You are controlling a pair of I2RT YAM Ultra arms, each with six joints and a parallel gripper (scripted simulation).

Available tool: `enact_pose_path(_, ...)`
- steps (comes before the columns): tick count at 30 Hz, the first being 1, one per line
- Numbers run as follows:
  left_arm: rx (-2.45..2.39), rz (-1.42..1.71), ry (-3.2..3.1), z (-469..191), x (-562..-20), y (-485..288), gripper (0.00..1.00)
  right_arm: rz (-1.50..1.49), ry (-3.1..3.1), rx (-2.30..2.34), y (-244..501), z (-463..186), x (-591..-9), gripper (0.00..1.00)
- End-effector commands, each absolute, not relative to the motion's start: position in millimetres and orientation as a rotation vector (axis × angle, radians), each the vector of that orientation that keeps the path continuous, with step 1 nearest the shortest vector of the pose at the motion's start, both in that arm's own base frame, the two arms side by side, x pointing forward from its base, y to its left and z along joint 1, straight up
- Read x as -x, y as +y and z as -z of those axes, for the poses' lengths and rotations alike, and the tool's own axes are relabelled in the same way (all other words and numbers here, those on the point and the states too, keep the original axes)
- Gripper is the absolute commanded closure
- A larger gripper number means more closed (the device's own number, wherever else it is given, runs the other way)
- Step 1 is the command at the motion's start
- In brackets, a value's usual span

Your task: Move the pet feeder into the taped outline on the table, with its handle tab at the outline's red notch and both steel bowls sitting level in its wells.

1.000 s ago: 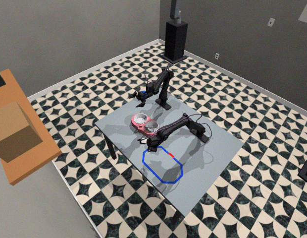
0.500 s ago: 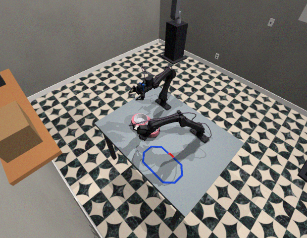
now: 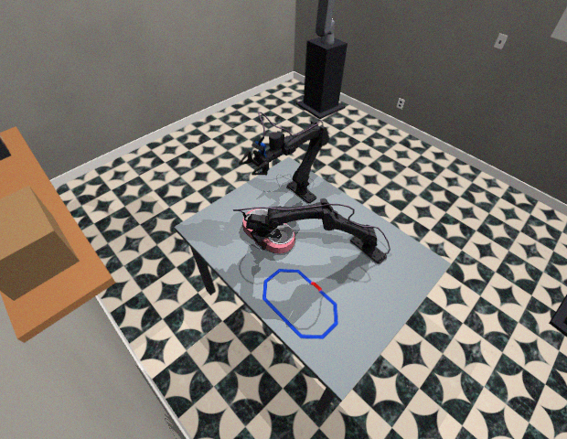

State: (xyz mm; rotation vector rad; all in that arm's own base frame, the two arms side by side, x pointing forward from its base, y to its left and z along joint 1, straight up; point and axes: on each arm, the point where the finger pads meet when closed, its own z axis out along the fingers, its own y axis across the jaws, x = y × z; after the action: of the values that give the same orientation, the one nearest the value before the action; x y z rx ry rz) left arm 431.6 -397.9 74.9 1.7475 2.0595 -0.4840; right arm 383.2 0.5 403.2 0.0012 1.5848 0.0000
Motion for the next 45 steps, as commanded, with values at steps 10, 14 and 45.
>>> enact_pose_path(10, -1.725, 0.504, 1.957, -124, -429, -411, 0.7, -0.006, 1.582, 0.008, 5, -402, -386, 0.0)
enact_pose_path(14, -1.729, 0.506, 1.967, -116, -429, -412, 0.7, 0.001, 1.593, -0.001, 1, -400, -388, 0.0)
enact_pose_path(45, -1.738, 0.507, 1.99, -66, -425, -412, 0.7, 0.001, 1.556, 0.0, 1, -414, -374, 0.0)
